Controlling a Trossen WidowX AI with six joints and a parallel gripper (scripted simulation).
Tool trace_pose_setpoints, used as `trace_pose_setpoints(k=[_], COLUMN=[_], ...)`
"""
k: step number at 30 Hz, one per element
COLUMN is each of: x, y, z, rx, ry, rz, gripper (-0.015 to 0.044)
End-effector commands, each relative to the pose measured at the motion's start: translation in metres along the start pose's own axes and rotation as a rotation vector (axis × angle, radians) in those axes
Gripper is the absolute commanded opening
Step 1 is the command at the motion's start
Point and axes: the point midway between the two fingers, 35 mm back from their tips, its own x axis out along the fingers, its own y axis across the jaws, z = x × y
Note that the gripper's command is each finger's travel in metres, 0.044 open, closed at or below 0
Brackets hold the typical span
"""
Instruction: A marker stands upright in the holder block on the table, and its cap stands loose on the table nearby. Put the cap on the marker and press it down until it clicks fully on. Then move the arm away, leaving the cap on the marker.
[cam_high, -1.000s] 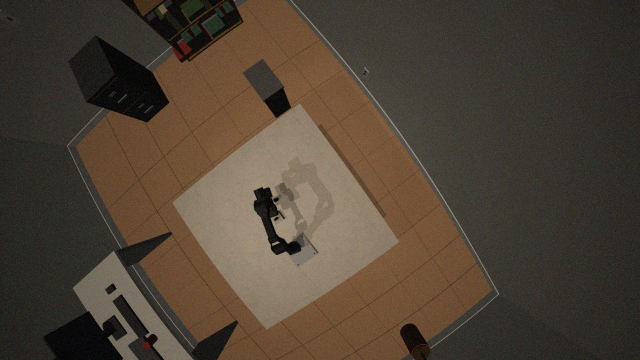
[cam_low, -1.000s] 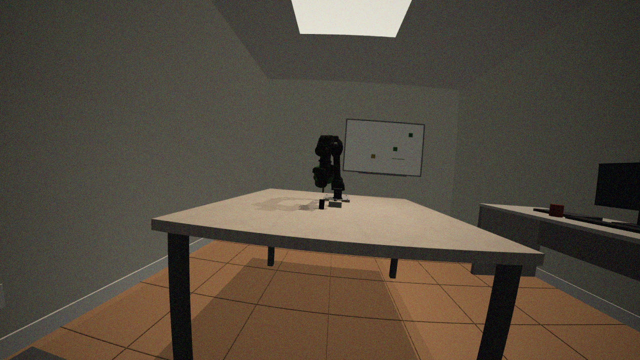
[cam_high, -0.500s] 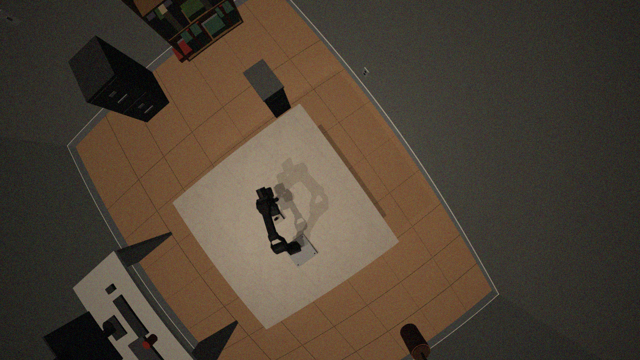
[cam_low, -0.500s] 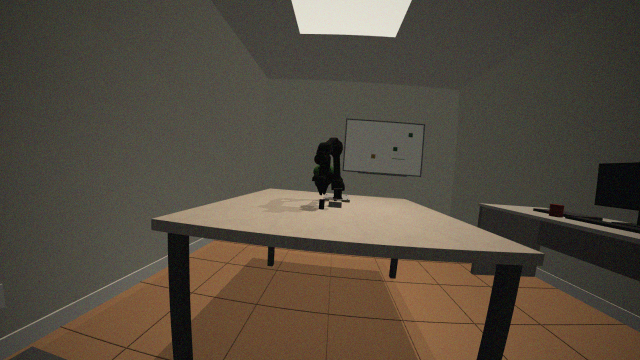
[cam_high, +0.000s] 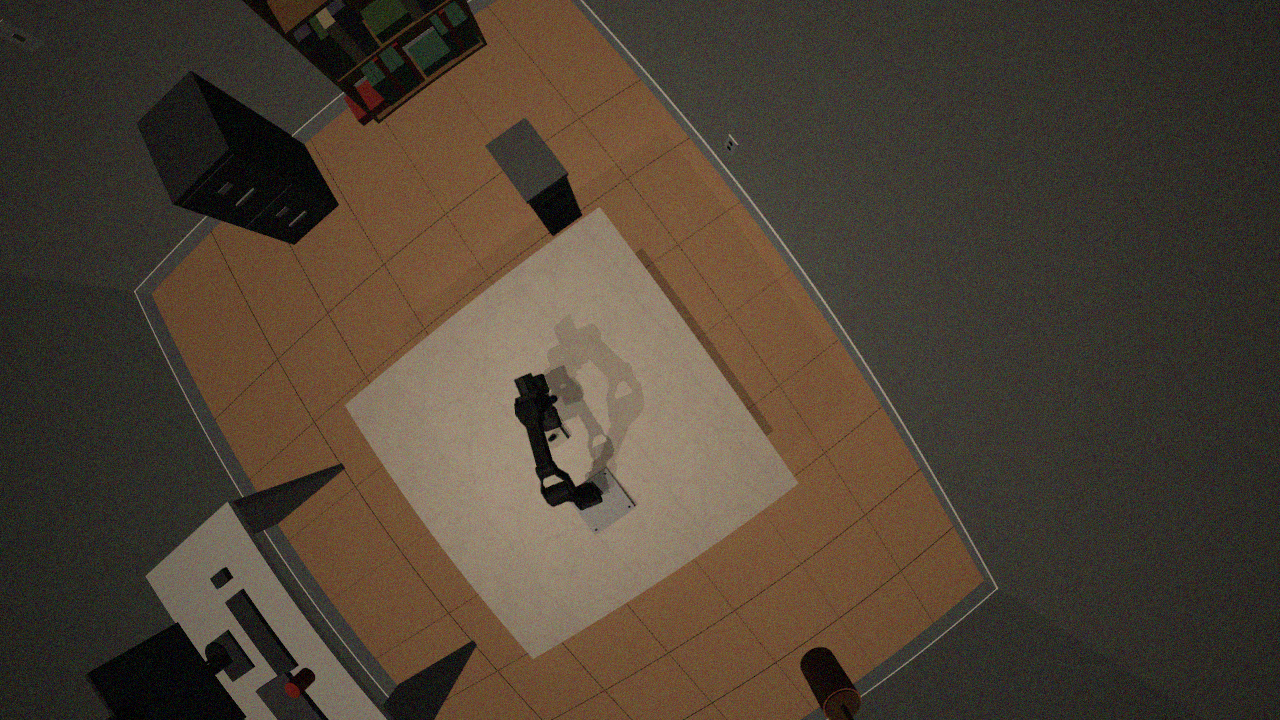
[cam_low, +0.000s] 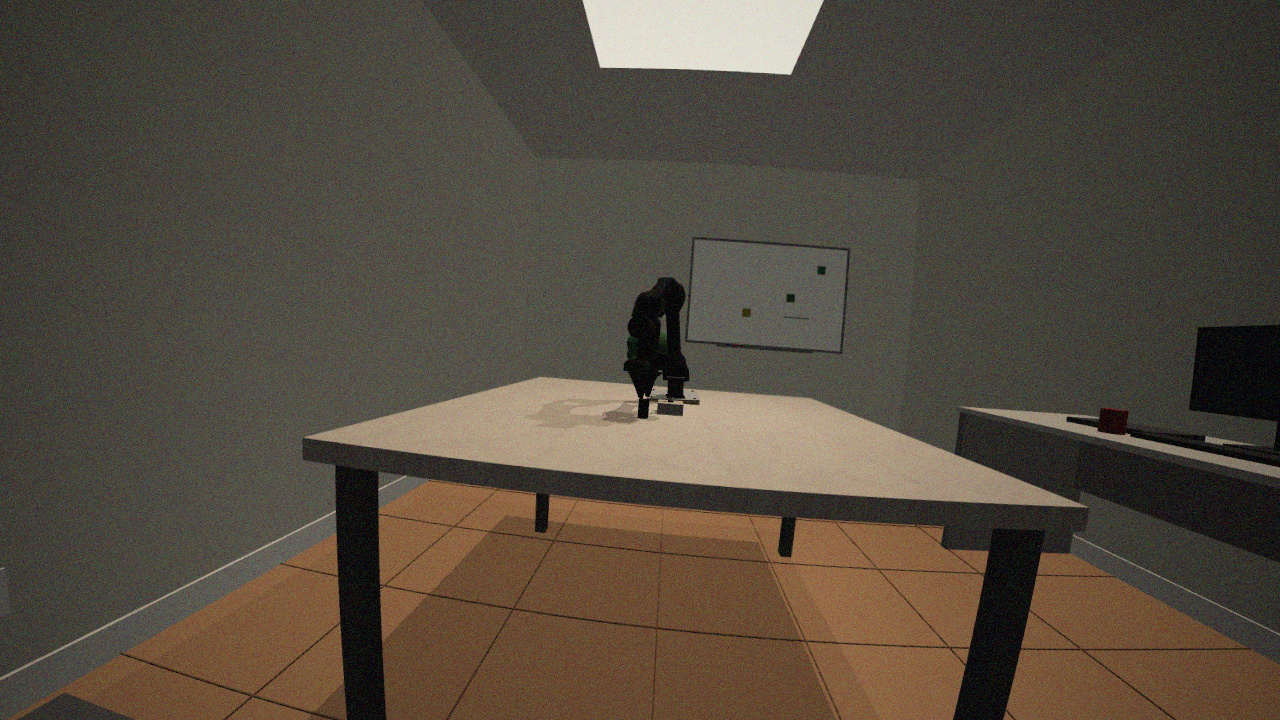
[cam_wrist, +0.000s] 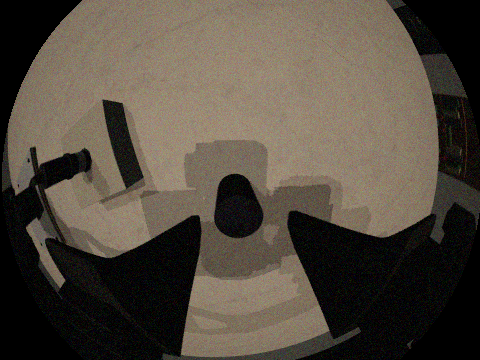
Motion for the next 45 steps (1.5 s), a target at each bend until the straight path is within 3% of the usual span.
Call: trace_pose_setpoints(k=[1,25,29,38,41,45], x=[0.010,0.042,0.042,0.042,0.038,0.028], y=[0.001,0.003,0.003,0.003,0.003,0.002], z=[0.001,0.001,0.001,0.001,0.000,0.000], rx=[-0.006,-0.006,-0.006,-0.006,-0.006,-0.006], ry=[-0.005,-0.005,-0.005,-0.005,-0.005,-0.005], rz=[0.011,0.011,0.011,0.011,0.011,0.011], gripper=[0.0246,0.0246,0.0141,0.0081,0.0002,0.0000])
